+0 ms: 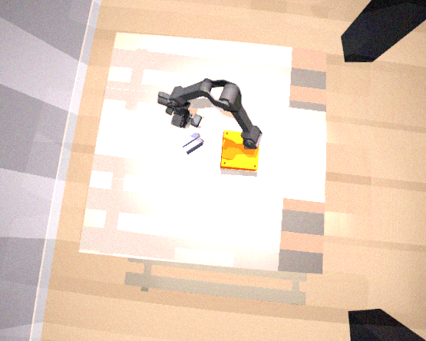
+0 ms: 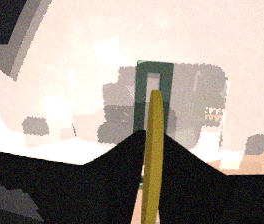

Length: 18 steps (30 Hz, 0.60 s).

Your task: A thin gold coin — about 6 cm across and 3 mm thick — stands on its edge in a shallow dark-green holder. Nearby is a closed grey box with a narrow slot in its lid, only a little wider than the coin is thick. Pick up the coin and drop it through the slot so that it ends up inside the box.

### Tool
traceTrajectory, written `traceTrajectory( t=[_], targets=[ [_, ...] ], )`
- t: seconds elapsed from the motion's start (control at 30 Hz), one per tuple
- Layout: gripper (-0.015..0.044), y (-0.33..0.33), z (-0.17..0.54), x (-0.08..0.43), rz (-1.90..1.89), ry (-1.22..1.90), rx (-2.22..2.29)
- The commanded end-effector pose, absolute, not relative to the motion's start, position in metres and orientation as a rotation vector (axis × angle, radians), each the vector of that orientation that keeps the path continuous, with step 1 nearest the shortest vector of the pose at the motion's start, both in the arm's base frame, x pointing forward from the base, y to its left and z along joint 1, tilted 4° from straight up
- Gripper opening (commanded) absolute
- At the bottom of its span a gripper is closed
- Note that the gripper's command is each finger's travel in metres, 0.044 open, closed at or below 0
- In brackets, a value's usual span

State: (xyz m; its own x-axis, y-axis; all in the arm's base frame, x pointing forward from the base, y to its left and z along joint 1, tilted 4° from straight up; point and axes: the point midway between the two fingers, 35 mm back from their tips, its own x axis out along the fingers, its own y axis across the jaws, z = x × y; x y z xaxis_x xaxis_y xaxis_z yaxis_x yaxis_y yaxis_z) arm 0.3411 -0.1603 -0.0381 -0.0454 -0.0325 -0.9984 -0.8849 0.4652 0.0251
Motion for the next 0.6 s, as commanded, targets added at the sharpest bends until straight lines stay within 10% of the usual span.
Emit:
traceTrajectory(
  t=[0.0, 0.57],
  targets=[
    [0.0000, -0.161, -0.039, 0.341, 0.851, 1.458, -0.862],
    [0.0000, -0.161, -0.012, 0.345, 0.851, 1.458, -0.862]
  ],
)
